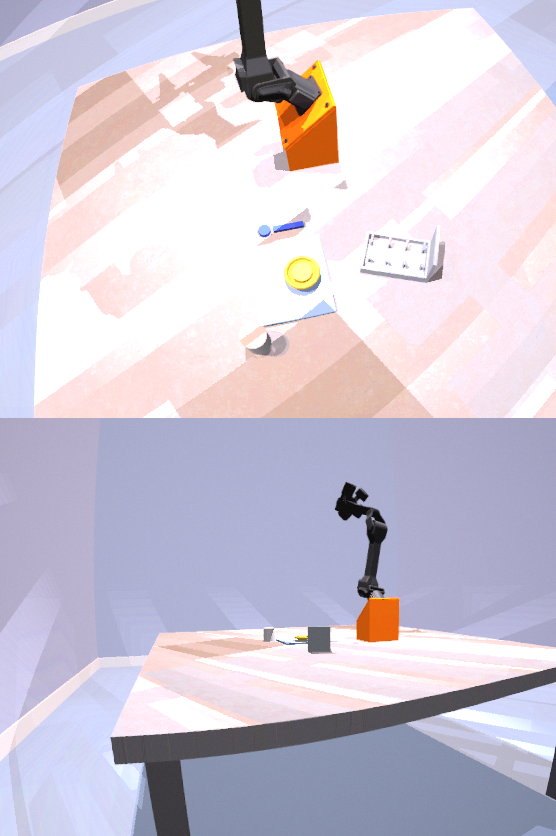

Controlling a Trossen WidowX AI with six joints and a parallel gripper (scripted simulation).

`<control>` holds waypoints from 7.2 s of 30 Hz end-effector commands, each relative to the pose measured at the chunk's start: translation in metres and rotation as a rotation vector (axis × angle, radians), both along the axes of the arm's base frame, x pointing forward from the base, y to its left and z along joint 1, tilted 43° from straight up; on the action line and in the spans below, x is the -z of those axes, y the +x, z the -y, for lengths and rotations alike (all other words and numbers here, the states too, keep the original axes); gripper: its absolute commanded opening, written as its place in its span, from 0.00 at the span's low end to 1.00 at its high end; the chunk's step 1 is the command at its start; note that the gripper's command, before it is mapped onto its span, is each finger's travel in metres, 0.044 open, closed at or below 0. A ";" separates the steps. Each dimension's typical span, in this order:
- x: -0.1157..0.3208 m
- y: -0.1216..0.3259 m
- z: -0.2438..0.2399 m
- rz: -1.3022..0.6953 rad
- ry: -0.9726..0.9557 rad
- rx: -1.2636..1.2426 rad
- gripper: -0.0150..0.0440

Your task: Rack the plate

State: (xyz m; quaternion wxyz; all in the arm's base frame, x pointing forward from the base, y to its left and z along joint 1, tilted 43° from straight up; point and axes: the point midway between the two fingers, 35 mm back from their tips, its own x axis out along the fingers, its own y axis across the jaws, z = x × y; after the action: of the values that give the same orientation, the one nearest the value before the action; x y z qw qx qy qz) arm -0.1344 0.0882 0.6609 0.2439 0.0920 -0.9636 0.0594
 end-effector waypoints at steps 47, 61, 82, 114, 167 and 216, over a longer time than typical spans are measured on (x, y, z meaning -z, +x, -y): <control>0.068 0.133 0.323 -0.652 1.058 -0.274 0.93; 0.118 0.203 0.371 -0.927 1.269 -0.334 0.93; 0.231 0.316 0.407 -1.495 1.622 -0.303 0.93; 0.402 0.429 0.364 -2.424 1.810 -0.075 0.93; 0.629 0.422 0.207 -4.006 0.695 1.276 0.93; 0.674 0.417 0.246 -4.004 0.698 1.282 0.81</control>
State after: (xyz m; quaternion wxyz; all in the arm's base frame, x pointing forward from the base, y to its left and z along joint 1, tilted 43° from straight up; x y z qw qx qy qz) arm 0.2823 -0.1572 -0.0123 -0.6403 0.2119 -0.6740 0.3015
